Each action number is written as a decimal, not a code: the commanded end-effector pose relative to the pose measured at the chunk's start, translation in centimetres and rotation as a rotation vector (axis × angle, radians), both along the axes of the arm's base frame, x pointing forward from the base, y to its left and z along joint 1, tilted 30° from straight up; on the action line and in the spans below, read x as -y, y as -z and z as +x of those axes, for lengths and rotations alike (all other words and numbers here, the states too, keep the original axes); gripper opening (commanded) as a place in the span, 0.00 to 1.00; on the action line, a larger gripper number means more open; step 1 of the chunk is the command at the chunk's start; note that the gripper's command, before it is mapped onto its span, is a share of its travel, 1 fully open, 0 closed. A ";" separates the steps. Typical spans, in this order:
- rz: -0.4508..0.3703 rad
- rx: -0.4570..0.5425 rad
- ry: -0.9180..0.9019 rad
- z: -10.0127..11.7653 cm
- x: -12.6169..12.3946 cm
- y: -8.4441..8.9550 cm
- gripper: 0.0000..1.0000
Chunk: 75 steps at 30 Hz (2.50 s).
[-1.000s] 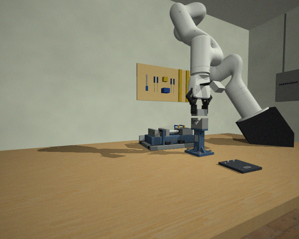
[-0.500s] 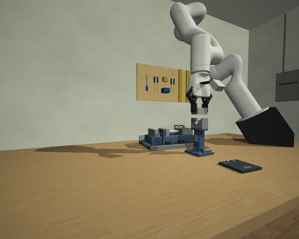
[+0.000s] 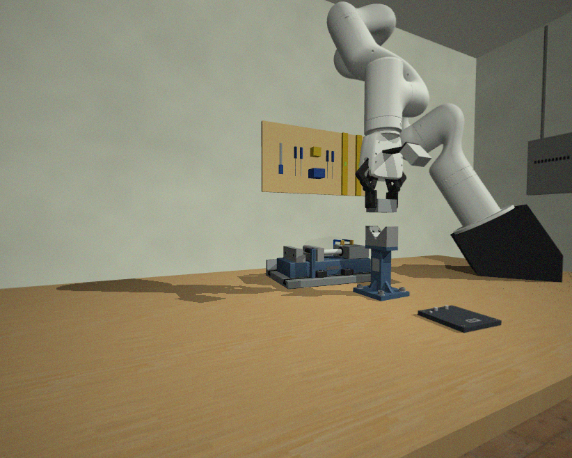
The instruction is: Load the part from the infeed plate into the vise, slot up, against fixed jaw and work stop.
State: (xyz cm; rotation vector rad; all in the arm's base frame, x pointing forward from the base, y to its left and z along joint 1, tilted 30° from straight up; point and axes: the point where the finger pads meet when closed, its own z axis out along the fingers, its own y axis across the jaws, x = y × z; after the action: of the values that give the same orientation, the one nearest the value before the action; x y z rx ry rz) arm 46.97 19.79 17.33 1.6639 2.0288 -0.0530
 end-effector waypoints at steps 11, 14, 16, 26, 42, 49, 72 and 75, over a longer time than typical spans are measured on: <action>0.001 0.001 0.000 -0.6 -0.7 -1.6 0.00; 0.001 0.001 0.000 -0.7 -0.8 -1.9 0.00; 0.001 0.001 0.000 -0.8 -0.8 -2.1 0.00; 0.001 0.001 0.000 -0.9 -1.0 -2.4 0.00; 0.001 0.001 -0.003 -0.9 -1.0 -2.4 0.00; 0.000 0.002 -0.013 -0.8 -1.0 -2.4 0.00; -0.016 0.009 -0.132 0.7 -1.4 -2.9 0.00; -0.021 0.011 -0.163 1.1 -1.5 -3.1 0.00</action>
State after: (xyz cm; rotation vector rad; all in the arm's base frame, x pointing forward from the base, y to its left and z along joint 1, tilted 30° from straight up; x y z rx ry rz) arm 47.61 21.11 20.18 1.5199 2.1178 -0.0200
